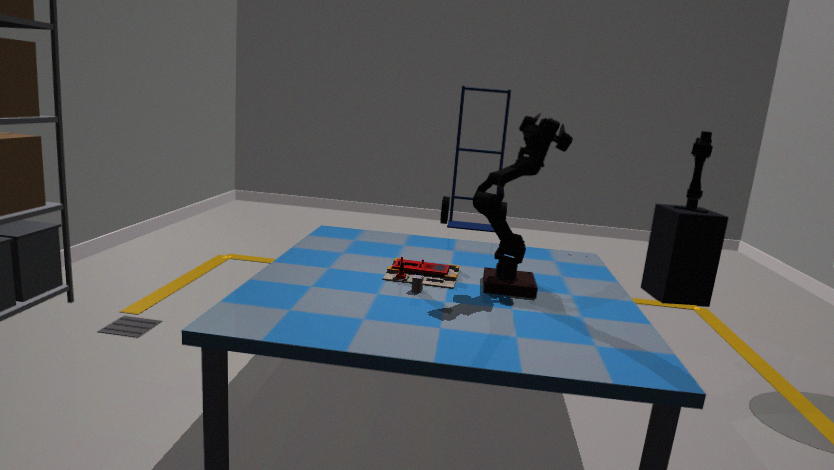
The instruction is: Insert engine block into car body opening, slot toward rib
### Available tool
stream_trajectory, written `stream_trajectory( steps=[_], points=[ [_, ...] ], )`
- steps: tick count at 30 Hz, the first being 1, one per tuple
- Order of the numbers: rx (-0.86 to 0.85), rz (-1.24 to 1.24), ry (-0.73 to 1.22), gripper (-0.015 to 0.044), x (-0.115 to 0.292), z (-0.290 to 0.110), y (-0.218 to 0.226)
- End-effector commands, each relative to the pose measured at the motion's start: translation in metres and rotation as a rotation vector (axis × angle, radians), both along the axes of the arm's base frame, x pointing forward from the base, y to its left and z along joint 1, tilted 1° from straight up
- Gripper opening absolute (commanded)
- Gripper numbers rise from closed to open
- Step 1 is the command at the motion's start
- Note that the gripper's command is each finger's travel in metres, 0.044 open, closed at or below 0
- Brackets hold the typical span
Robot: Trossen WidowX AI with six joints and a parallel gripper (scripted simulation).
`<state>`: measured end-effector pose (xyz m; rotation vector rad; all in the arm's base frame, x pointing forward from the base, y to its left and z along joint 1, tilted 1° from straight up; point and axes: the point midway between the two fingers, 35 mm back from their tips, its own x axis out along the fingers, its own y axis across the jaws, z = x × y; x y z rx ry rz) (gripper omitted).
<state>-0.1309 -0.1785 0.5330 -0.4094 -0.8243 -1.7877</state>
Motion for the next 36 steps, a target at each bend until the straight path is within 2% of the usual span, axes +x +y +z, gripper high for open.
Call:
stream_trajectory(
  steps=[1,9,17,27,36],
  points=[
    [0.053,0.08,-0.055,0.044,0.004,-0.01,-0.024],
    [0.189,0.269,-0.154,0.044,0.028,-0.038,-0.077],
    [0.348,0.439,-0.201,0.044,0.071,-0.068,-0.123],
    [0.578,0.656,-0.233,0.044,0.146,-0.111,-0.163],
    [0.806,0.837,-0.212,0.044,0.227,-0.154,-0.173]
  ],
)
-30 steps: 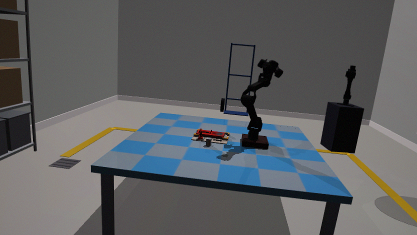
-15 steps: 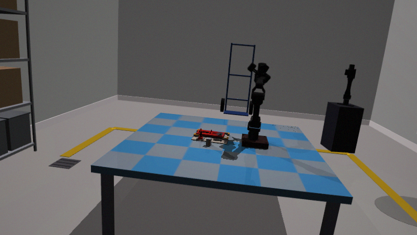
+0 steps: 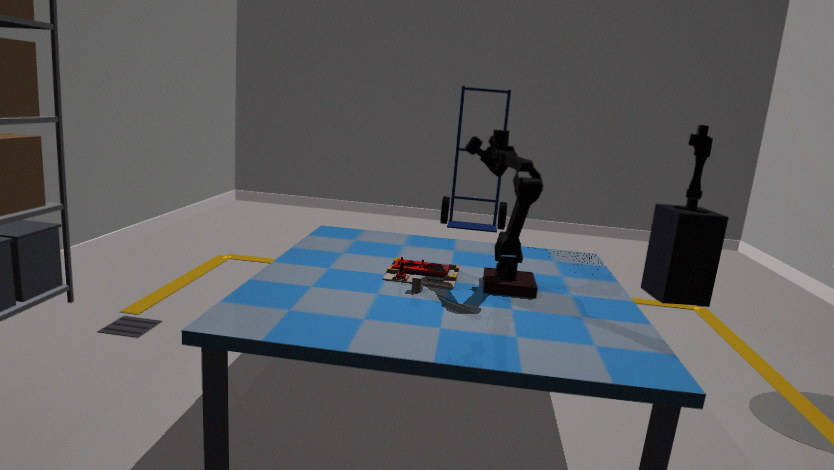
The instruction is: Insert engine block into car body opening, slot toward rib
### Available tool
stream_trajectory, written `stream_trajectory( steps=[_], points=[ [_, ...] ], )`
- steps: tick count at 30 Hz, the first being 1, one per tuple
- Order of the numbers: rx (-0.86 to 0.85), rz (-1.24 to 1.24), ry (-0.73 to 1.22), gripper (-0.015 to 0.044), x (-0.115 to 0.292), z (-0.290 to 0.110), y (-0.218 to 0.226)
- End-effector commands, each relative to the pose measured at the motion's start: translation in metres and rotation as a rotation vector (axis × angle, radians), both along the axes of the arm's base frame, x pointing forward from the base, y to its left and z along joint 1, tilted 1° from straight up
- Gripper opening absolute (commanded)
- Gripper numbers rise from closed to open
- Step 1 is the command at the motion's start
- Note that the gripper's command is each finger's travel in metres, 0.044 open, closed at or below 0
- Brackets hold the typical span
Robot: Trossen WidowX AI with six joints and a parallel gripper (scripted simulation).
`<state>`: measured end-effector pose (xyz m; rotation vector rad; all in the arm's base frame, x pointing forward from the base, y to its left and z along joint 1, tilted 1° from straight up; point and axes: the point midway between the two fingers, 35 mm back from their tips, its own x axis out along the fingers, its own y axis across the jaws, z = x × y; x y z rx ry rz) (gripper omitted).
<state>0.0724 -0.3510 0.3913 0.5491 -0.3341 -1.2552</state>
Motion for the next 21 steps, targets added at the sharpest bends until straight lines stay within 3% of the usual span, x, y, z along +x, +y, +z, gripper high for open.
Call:
stream_trajectory(
  steps=[1,11,21],
  points=[
    [0.076,0.082,0.024,0.044,0.033,-0.017,0.0],
    [0.268,0.317,0.09,0.044,0.123,-0.061,0.023],
    [0.452,0.577,0.223,0.044,0.201,-0.109,0.083]
  ],
)
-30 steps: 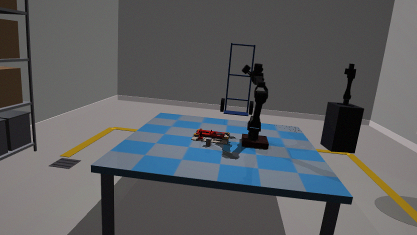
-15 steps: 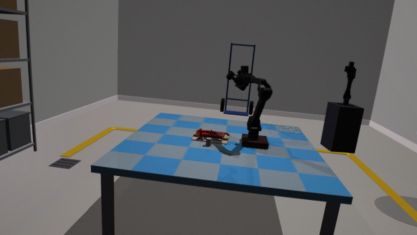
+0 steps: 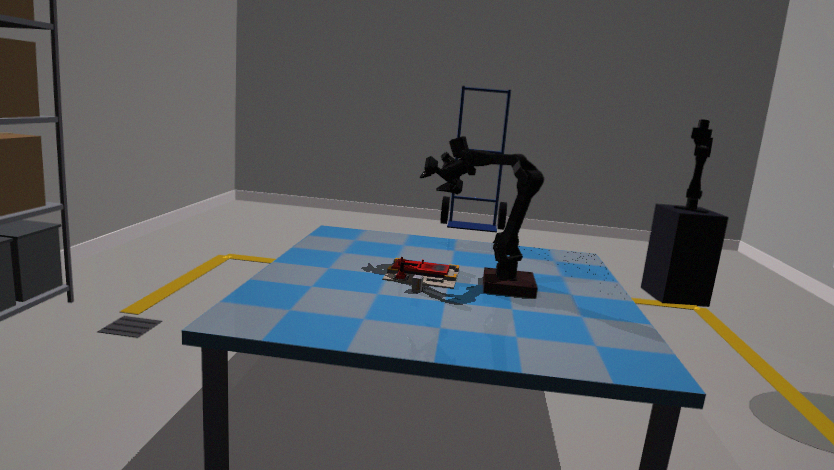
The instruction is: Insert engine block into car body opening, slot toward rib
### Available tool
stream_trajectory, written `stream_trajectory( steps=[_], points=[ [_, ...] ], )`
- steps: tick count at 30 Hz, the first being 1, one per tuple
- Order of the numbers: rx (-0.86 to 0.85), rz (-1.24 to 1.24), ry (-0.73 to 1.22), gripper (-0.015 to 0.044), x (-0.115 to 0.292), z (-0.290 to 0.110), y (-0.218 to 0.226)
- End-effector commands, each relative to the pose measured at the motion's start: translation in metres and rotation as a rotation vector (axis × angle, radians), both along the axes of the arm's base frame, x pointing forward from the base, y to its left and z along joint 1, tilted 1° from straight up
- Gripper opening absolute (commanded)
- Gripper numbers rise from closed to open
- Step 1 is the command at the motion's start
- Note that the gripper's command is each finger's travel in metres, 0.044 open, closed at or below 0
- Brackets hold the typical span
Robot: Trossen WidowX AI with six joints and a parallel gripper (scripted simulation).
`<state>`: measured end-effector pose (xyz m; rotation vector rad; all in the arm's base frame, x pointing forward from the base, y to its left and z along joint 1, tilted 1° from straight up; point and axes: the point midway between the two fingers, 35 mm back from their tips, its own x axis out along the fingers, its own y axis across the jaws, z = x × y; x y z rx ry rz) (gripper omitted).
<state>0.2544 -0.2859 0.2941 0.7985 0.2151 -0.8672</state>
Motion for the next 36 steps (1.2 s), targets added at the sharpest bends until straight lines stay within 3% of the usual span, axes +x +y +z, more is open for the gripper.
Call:
stream_trajectory(
  steps=[1,18,36],
  points=[
    [0.059,0.097,0.052,0.044,0.025,-0.017,0.025],
    [0.253,0.49,0.402,0.044,0.103,-0.092,0.166],
    [0.257,0.867,0.848,0.044,0.094,-0.152,0.32]
  ],
)
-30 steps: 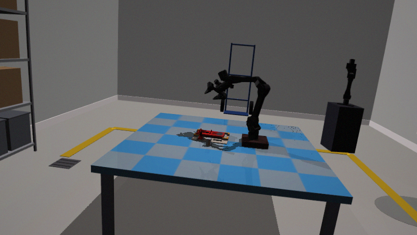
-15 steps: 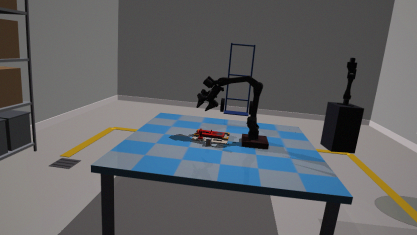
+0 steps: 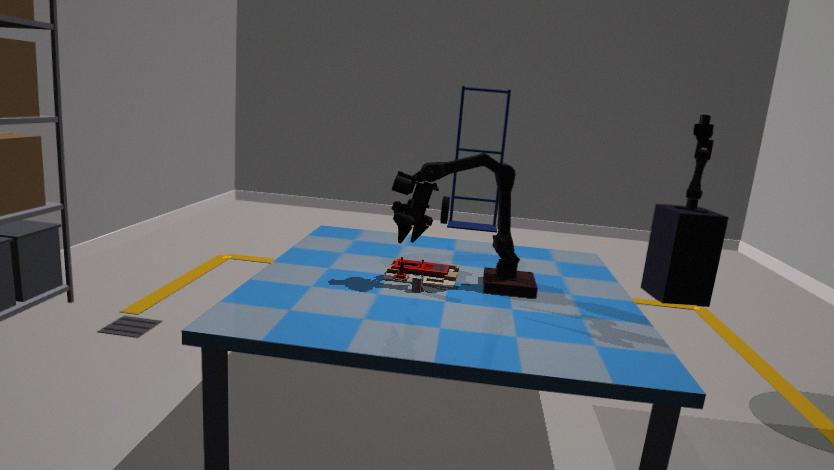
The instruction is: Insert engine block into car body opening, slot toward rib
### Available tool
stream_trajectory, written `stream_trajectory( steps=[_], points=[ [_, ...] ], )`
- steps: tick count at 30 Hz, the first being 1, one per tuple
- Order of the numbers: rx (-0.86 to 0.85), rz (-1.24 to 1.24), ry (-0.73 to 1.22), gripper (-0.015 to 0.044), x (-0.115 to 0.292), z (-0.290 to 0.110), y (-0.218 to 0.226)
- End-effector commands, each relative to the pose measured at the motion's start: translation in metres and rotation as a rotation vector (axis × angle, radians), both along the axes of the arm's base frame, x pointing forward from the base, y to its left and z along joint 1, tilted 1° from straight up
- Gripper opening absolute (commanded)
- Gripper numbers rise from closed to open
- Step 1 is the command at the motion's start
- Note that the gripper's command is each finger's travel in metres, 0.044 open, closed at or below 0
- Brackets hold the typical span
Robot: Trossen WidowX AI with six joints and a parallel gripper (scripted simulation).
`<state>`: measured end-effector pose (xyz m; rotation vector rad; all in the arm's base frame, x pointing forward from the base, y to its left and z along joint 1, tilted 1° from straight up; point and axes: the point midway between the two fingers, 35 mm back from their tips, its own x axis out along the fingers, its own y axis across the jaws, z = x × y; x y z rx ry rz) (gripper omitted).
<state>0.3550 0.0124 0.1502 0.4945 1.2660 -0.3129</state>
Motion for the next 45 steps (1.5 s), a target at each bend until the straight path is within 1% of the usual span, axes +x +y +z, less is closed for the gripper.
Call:
stream_trajectory(
  steps=[1,6,9,12,16,21,24,45],
  points=[
    [-0.017,0.078,0.088,0.044,-0.009,-0.011,0.031],
    [-0.05,0.193,0.205,0.044,-0.028,-0.023,0.072],
    [-0.063,0.226,0.238,0.044,-0.035,-0.027,0.082],
    [-0.063,0.226,0.238,0.044,-0.035,-0.029,0.082],
    [-0.063,0.226,0.238,0.044,-0.034,-0.06,0.082],
    [-0.063,0.226,0.238,0.044,-0.034,-0.063,0.082],
    [-0.063,0.226,0.238,0.044,-0.035,-0.076,0.081],
    [-0.063,0.226,0.238,0.044,-0.033,-0.105,0.082]
  ],
)
